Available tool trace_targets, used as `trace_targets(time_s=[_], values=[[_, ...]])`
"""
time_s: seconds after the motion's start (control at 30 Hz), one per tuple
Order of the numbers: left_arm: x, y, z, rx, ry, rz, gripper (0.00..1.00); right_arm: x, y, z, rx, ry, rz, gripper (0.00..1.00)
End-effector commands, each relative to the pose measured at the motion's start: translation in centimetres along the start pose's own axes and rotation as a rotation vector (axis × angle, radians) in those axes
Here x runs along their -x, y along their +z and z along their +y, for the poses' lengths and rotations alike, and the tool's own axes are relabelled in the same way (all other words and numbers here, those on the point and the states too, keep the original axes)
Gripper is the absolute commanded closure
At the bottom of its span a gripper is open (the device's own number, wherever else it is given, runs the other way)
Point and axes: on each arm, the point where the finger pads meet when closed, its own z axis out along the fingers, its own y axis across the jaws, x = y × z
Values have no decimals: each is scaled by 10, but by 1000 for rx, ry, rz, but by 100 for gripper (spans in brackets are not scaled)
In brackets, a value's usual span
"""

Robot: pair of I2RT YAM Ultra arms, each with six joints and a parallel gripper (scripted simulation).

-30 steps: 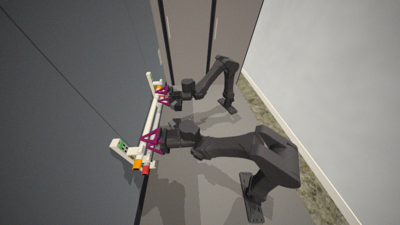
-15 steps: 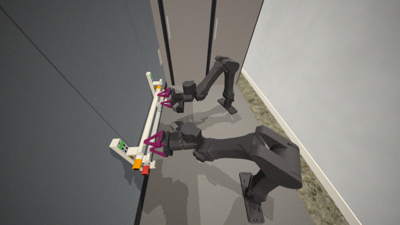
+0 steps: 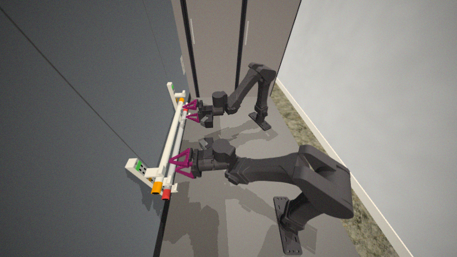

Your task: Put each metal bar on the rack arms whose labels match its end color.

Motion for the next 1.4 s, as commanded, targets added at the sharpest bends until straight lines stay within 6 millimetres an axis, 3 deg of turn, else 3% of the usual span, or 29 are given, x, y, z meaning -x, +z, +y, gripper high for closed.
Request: trace_targets(time_s=[0.0, 1.37], values=[[0, -9, 18, 43, -33, 2, 30, 2, -10, -16, -38, 16, -2, 30], [0, -48, 16, 43, -33, 2, 28, 1, -49, -15, -38, 16, -2, 28]])
